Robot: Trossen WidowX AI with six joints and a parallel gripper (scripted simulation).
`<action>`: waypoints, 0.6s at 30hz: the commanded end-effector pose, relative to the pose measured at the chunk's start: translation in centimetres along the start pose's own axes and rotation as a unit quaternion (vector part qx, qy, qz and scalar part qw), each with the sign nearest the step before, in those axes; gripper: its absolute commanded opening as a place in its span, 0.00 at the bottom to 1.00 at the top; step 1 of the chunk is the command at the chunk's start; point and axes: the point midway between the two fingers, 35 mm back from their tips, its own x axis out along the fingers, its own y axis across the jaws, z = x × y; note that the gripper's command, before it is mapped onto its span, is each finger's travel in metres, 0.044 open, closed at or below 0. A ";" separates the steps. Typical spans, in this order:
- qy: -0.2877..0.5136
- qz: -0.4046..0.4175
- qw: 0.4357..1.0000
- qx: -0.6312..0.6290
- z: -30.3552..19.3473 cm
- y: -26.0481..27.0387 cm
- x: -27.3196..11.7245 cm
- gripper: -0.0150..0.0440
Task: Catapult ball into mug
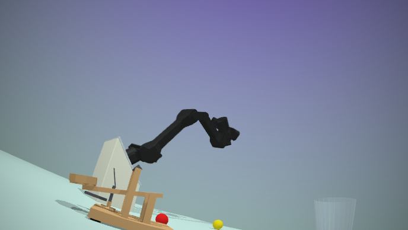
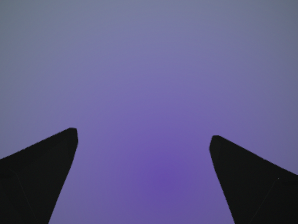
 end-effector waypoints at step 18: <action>-0.120 0.161 0.979 0.033 5.5 9.4 -5.7 1.00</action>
